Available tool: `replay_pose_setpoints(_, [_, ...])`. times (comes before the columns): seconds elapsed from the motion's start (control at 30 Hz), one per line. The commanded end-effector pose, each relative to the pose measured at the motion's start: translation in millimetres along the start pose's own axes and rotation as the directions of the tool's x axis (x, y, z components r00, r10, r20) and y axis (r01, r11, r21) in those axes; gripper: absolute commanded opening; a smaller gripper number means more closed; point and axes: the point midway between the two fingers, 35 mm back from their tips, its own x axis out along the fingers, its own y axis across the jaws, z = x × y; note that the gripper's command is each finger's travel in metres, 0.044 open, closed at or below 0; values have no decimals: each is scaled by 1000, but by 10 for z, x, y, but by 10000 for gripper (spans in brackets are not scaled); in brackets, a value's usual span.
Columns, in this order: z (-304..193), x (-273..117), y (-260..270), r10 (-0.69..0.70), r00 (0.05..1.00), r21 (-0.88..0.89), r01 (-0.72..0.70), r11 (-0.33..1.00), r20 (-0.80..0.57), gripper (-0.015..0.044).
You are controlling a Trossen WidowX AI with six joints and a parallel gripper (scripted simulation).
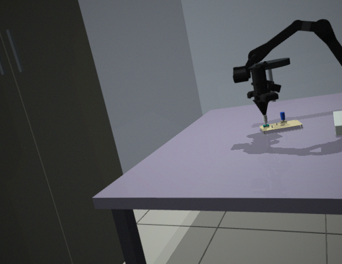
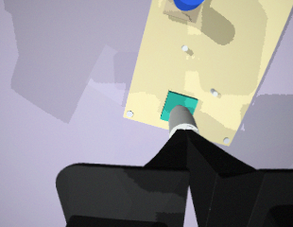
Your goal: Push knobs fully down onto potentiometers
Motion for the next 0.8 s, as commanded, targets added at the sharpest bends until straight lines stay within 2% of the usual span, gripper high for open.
replay_pose_setpoints(0.0, [-10, 11, -5, -4, 1000, 4, 4, 1000, -4, 0])
replay_pose_setpoints(0.77, [-10, 62, -5, -4, 1000, 4, 4, 1000, -4, 0])
